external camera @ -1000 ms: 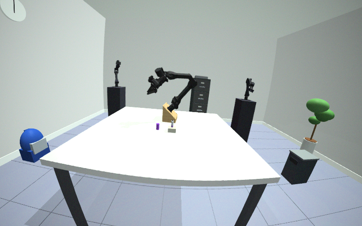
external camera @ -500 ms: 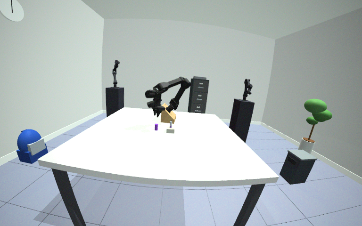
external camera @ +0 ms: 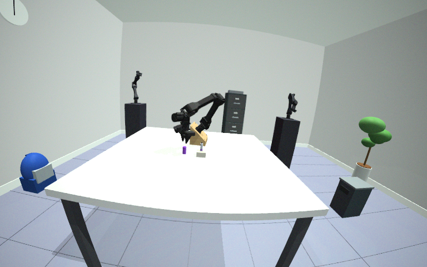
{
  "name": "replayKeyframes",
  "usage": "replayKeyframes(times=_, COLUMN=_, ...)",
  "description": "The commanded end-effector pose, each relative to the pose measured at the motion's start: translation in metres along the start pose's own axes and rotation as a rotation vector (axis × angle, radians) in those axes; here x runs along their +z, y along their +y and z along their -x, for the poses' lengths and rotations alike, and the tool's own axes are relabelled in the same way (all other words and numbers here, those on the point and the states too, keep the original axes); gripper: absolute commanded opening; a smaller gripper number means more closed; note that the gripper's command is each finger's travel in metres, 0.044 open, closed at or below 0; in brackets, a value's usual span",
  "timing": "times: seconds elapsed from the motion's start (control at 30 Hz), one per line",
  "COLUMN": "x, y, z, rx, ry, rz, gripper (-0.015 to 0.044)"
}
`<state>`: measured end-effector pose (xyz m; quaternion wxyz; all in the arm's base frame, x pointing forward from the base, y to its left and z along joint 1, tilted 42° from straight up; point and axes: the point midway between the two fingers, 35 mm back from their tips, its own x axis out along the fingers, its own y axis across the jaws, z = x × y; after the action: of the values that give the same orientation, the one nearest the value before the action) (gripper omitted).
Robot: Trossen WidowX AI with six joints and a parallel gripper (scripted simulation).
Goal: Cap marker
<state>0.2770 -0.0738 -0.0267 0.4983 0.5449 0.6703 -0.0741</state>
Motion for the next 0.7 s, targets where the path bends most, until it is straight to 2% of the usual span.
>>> replayKeyframes(times=0.0, x=-0.003, y=-0.002, z=-0.015, rx=0.004, ry=0.006, rz=-0.001, gripper=0.0244)
replayKeyframes(times=0.67, x=-0.002, y=-0.001, z=-0.04, rx=0.004, ry=0.005, rz=-0.001, gripper=0.0244)
